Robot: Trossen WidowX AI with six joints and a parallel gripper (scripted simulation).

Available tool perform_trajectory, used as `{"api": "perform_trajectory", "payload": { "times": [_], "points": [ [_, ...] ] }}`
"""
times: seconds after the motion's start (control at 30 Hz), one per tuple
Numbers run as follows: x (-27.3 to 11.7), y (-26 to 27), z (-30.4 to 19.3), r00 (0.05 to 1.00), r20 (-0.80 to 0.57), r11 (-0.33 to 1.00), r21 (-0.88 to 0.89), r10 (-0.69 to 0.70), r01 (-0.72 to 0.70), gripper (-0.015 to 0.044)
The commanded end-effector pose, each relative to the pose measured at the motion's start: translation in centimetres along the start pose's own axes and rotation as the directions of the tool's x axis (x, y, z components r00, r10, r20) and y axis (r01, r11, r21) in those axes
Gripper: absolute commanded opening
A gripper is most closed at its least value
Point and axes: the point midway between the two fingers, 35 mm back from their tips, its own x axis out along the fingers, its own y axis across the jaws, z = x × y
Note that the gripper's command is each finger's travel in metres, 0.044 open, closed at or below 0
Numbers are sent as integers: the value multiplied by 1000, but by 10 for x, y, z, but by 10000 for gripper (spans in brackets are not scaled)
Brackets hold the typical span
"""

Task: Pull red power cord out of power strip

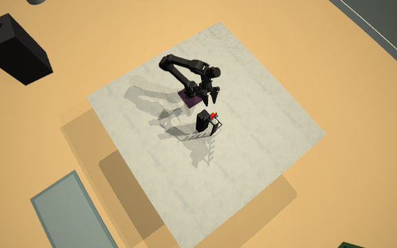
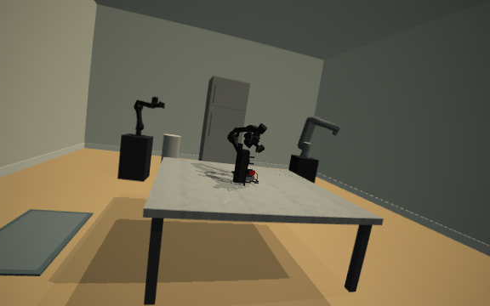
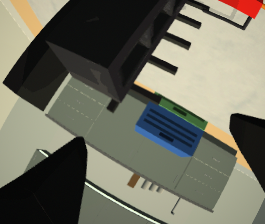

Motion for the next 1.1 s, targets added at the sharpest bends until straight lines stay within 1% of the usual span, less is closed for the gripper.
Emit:
{"api": "perform_trajectory", "payload": {
  "times": [0.0, 0.07, 0.13, 0.23, 0.27, 0.37, 0.43, 0.5, 0.57, 0.67, 0.77, 0.87, 1.0, 1.07],
  "points": [
    [0, 0, 0, 1000, 1, 1000, -13, -2, 2, 374],
    [3, -3, -2, 1000, 11, 993, -118, -17, 18, 321],
    [7, -9, -5, 999, 30, 950, -309, -45, 52, 269],
    [14, -18, -10, 994, 62, 802, -586, -92, 110, 190],
    [17, -22, -11, 992, 73, 735, -666, -107, 128, 164],
    [24, -31, -15, 982, 107, 486, -857, -153, 169, 160],
    [30, -38, -17, 974, 131, 293, -939, -183, 182, 160],
    [35, -45, -19, 964, 156, 90, -980, -213, 178, 160],
    [40, -51, -20, 953, 181, -115, -981, -243, 157, 160],
    [47, -62, -21, 932, 219, -402, -911, -289, 89, 160],
    [52, -70, -20, 913, 248, -557, -830, -324, 27, 160],
    [55, -76, -19, 896, 271, -685, -727, -352, -50, 160],
    [61, -87, -16, 864, 315, -814, -555, -394, -169, 160],
    [63, -92, -13, 847, 339, -858, -457, -410, -233, 160]
  ]
}}
